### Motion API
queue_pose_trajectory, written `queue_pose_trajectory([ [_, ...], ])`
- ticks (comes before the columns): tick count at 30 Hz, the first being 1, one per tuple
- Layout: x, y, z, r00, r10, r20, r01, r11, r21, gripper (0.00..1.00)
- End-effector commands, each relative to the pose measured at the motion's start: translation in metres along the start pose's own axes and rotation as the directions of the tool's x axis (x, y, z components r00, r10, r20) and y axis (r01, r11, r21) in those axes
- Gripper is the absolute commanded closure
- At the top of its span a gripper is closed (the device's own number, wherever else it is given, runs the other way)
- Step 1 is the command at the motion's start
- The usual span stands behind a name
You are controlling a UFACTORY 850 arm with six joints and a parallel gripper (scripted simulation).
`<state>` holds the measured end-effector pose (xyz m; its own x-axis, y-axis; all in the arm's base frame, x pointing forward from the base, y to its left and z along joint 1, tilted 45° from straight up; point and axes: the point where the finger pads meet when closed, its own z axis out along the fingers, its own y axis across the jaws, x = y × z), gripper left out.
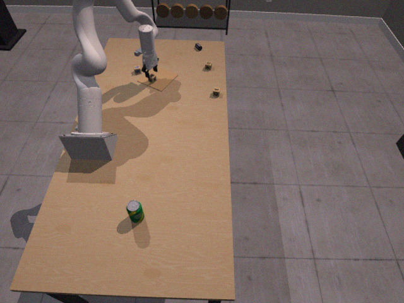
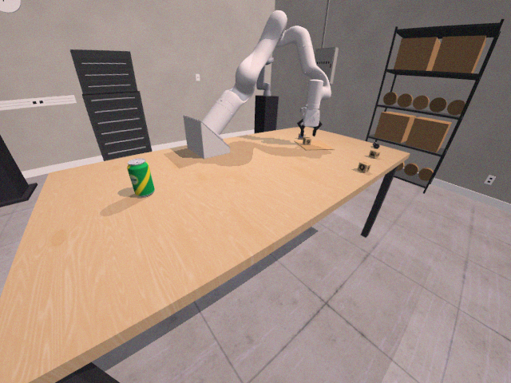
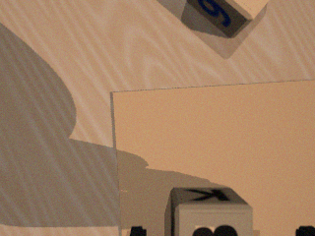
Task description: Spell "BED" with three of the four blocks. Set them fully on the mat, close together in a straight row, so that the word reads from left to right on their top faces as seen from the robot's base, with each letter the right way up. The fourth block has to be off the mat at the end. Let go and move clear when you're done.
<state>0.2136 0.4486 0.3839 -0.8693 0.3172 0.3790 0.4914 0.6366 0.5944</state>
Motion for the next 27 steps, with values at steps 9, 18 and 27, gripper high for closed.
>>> queue_pose_trajectory([
  [9, 0.0, 0.001, 0.0, 1.0, 0.0, 0.0, 0.0, 1.0, -0.001, 0.16],
  [18, 0.0, 0.001, 0.01, 1.0, 0.0, 0.0, 0.0, 1.0, -0.001, 0.16],
  [27, 0.0, 0.001, 0.036, 1.0, 0.0, 0.0, 0.0, 1.0, -0.001, 0.16],
])
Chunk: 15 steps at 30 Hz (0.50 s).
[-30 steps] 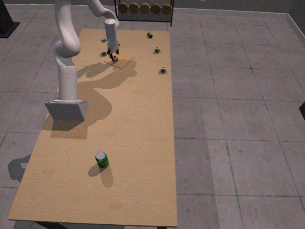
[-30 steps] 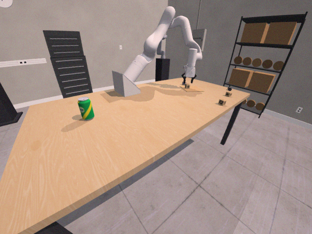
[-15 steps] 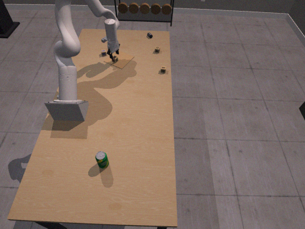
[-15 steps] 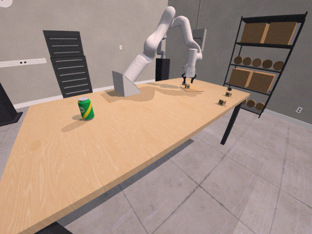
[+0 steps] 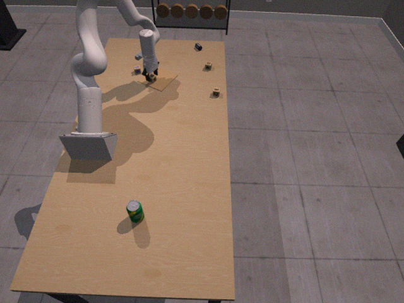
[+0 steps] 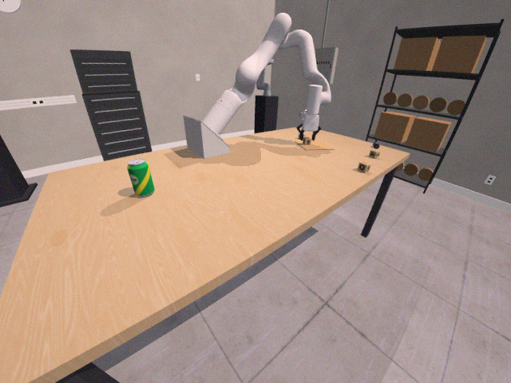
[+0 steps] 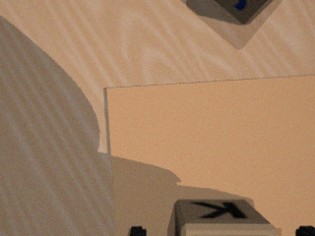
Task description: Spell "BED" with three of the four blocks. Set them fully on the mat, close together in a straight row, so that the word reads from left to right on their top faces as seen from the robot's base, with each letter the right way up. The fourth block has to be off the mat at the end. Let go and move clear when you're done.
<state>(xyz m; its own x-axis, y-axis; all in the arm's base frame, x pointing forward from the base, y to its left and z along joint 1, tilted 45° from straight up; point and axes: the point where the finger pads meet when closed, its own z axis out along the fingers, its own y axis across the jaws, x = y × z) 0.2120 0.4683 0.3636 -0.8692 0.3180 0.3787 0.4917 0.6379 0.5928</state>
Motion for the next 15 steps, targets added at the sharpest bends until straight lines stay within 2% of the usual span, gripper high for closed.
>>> queue_pose_trajectory([
  [1, 0.0001, 0.0011, 0.0099, 1.0, -0.001, -0.001, 0.001, 1.0, -0.003, 0.16],
  [15, 0.0001, 0.0011, 0.0195, 1.0, -0.001, -0.001, 0.001, 1.0, -0.003, 0.16],
])
